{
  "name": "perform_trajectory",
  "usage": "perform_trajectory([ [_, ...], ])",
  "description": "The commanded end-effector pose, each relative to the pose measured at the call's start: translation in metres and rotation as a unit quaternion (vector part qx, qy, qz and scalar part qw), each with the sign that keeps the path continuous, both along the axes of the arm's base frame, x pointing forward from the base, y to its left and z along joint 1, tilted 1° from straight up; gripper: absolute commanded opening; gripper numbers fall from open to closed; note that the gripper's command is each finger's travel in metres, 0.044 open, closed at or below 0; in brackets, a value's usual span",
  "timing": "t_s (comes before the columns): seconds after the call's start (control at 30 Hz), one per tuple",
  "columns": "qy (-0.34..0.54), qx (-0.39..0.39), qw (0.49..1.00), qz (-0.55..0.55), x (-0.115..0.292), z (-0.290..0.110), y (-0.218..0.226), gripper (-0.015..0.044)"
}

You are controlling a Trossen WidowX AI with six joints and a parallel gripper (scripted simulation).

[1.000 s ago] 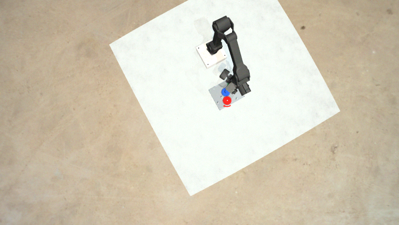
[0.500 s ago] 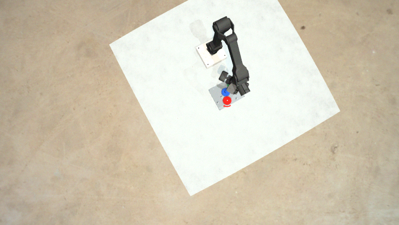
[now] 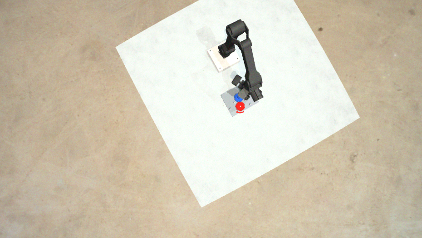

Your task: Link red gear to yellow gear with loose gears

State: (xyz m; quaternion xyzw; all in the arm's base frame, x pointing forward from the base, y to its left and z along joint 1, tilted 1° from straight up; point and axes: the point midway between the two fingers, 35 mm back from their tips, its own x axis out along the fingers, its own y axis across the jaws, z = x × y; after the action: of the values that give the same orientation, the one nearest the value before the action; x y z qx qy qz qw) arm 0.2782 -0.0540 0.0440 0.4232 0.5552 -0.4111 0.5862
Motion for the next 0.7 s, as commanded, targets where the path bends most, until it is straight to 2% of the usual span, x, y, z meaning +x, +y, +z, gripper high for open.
perform_trajectory([
  [0.0,0.001,0.002,0.999,-0.037,-0.0001,-0.0046,0.0004,0.0000],
  [0.27,0.001,0.005,0.995,-0.100,-0.0005,-0.0042,-0.0007,0.0000],
  [0.67,0.002,0.001,1.000,-0.001,0.0002,-0.0078,0.0005,0.0000],
])
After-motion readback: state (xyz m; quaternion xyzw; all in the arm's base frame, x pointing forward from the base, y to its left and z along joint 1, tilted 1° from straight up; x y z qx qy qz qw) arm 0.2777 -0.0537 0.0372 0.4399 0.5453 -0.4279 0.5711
